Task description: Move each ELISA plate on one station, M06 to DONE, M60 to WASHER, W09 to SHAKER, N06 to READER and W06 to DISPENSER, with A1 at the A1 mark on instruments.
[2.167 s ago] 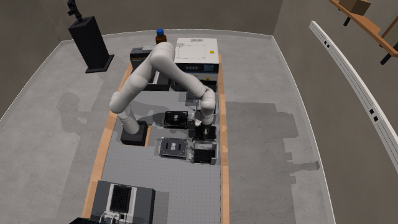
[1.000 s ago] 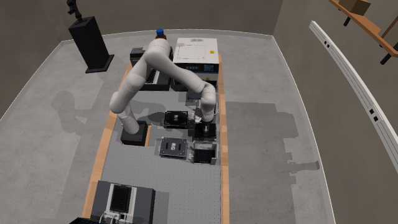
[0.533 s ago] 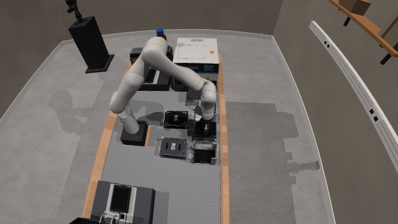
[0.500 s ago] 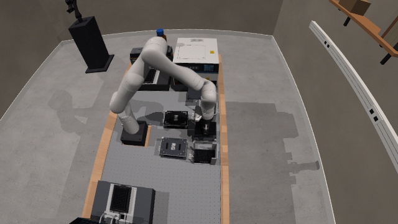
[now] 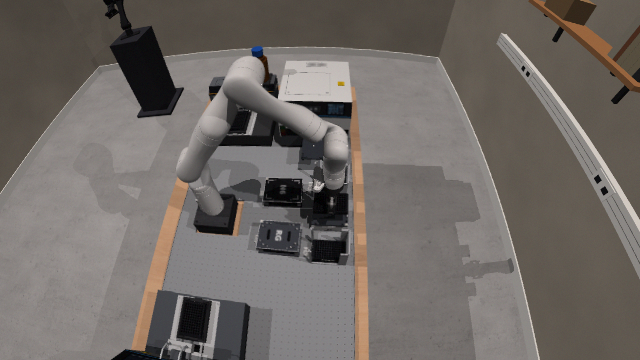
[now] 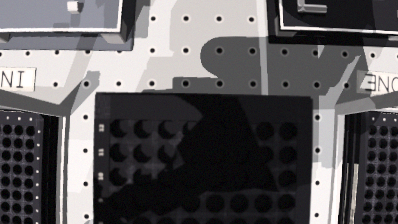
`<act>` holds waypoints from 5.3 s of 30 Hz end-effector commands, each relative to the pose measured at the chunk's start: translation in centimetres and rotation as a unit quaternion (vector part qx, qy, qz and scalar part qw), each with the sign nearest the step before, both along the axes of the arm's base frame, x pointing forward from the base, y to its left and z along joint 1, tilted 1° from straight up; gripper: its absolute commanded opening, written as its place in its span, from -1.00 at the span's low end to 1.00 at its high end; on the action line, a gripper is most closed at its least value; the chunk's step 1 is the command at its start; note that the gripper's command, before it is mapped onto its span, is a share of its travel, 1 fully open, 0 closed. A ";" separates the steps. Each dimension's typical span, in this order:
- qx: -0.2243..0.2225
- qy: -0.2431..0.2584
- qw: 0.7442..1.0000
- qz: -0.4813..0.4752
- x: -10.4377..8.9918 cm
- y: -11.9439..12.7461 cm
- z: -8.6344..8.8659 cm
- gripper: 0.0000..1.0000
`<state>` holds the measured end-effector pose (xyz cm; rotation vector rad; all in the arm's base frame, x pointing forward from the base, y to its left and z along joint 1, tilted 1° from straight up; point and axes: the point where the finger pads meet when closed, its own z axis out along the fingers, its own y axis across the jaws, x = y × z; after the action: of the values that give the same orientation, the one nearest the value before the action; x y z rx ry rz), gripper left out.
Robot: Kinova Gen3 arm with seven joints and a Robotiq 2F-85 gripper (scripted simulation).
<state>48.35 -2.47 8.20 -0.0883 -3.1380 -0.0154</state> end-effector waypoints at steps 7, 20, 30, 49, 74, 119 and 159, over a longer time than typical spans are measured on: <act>0.000 -0.001 1.000 0.000 0.1 0.0 1.1 0.88; 0.000 -0.001 1.000 0.000 0.1 0.0 2.6 0.88; 0.000 -0.001 1.000 0.000 0.1 0.0 3.9 0.88; 0.000 -0.001 1.000 0.000 0.1 -0.1 6.2 0.88; 0.000 -0.001 0.999 0.041 -0.4 2.2 7.0 0.88; 0.000 -0.004 0.961 0.276 -2.8 13.1 7.1 0.88; 0.001 -0.005 0.888 0.460 -4.7 21.9 7.2 0.88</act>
<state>43.79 18.75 15.36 1.3260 -2.8507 -0.0153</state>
